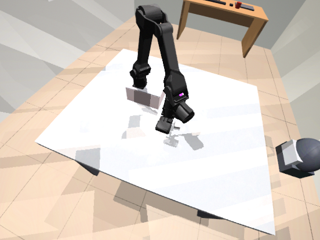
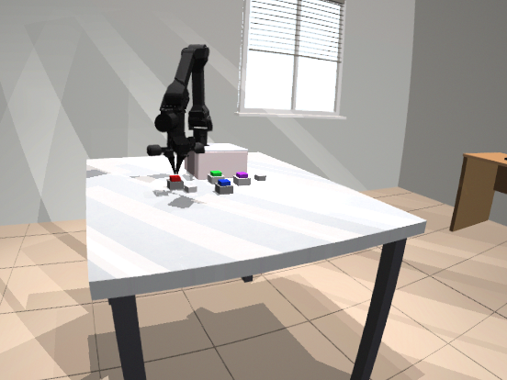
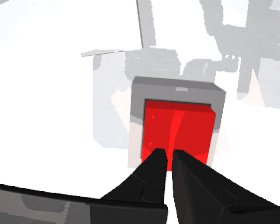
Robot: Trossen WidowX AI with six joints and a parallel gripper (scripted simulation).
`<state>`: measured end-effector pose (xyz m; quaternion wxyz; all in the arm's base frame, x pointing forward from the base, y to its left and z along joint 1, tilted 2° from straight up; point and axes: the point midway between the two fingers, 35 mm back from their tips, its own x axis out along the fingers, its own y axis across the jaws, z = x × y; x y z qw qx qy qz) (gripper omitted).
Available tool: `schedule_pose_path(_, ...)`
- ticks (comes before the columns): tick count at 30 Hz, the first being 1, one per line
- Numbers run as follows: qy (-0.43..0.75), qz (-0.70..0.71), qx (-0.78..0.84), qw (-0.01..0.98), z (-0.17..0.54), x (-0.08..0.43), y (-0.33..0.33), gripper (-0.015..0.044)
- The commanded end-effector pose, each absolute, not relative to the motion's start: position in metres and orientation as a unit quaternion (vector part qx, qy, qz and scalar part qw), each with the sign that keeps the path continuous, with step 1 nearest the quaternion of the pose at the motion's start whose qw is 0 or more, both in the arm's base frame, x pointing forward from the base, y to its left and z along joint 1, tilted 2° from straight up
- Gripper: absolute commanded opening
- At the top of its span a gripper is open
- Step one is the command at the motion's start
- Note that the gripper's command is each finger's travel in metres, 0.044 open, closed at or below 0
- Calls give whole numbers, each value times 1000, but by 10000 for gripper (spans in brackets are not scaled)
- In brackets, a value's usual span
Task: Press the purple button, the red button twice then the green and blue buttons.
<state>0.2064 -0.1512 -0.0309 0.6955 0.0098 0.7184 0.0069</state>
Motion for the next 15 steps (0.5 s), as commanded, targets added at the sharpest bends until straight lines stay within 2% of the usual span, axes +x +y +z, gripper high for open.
schedule_pose_path(1,711,2,3,703,-11,211,-155,20)
schedule_pose_path(15,711,2,3,703,-25,211,-155,20)
